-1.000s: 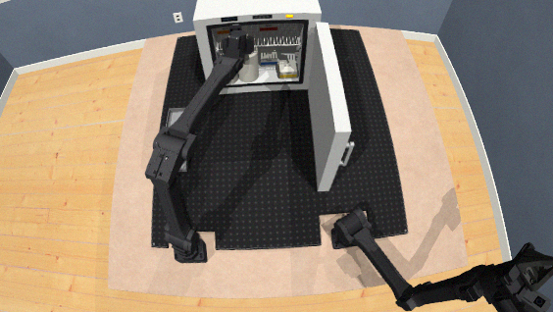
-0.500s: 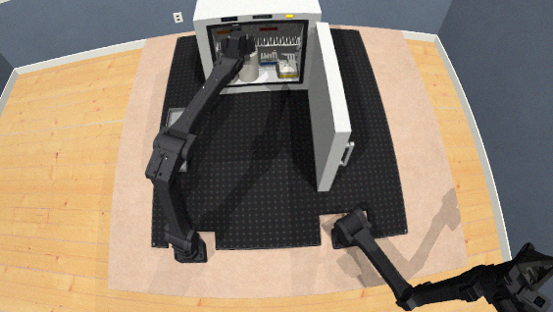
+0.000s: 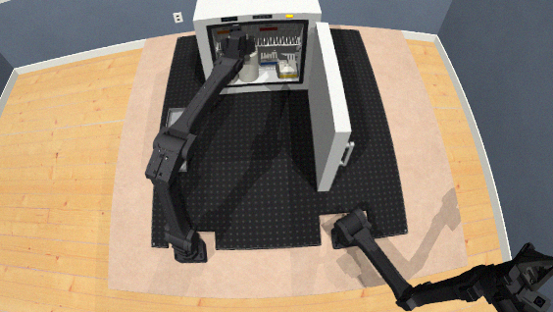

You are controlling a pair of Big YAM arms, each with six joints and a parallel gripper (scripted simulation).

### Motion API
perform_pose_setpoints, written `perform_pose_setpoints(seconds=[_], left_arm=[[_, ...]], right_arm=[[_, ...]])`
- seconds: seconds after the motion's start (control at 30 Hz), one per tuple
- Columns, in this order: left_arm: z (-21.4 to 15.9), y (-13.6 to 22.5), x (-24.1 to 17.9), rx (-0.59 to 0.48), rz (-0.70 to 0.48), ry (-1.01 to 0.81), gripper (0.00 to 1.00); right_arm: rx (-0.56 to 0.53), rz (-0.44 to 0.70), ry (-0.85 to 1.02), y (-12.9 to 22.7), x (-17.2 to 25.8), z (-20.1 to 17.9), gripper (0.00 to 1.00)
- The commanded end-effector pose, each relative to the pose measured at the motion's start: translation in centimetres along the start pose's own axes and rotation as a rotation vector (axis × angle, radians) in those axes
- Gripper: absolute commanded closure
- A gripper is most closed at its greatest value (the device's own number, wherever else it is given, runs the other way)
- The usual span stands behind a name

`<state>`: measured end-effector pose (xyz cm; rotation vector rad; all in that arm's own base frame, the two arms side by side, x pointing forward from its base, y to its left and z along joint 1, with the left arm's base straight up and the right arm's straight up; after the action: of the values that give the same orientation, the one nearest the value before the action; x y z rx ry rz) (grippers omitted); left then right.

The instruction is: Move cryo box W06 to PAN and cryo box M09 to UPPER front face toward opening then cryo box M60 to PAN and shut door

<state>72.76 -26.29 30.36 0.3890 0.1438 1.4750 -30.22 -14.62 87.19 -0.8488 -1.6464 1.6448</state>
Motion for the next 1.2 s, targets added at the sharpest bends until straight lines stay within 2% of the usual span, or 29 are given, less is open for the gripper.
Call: perform_pose_setpoints(seconds=[0.0,0.1,0.13,0.17,0.23,0.7,0.9,0.93,1.0,1.17], left_arm=[[0.3,-0.8,-0.3,-0.023,-0.004,-0.009,0.12],[0.3,-0.8,-0.3,-0.023,-0.004,-0.009,0.12],[2.8,0.3,0.2,-0.052,0.0,0.012,0.12],[-0.4,-0.6,-0.6,-0.013,-0.006,-0.014,0.12],[2.4,1.8,-0.4,-0.057,-0.01,-0.001,0.12],[0.7,3.0,-0.7,-0.043,-0.008,0.007,0.12],[1.3,4.2,-0.5,-0.055,-0.008,0.018,0.12],[-1.5,2.4,-0.8,-0.013,-0.003,0.005,0.12],[1.1,4.7,-0.5,-0.055,-0.008,0.022,0.12],[0.8,5.4,-0.6,-0.055,-0.008,0.022,0.12]], right_arm=[[0.031,-0.002,0.011,-0.3,-0.2,-1.4,1.0],[0.031,-0.002,0.011,-0.3,-0.2,-1.4,1.0],[0.031,-0.002,0.011,-0.3,-0.2,-1.4,1.0],[0.031,-0.002,0.011,-0.3,-0.2,-1.4,1.0],[0.031,-0.002,0.011,-0.3,-0.2,-1.4,1.0],[0.031,-0.002,0.011,-0.3,-0.2,-1.4,1.0],[0.031,-0.002,0.011,-0.3,-0.2,-1.4,1.0],[0.031,-0.002,0.011,-0.3,-0.2,-1.4,1.0],[0.031,-0.002,0.011,-0.3,-0.2,-1.4,1.0],[0.031,-0.002,0.011,-0.3,-0.2,-1.4,1.0]])
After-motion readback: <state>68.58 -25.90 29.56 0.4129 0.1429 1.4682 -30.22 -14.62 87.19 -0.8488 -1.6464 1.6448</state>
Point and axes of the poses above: on each arm, the point where the finger pads meet when closed, its own y axis back along the fingers, its own x axis across the jaws, z = x × y, the point moved 1 cm from there along y, back along the fingers, and after that the axes turned 9 degrees about -y, right-handed, at the moved point
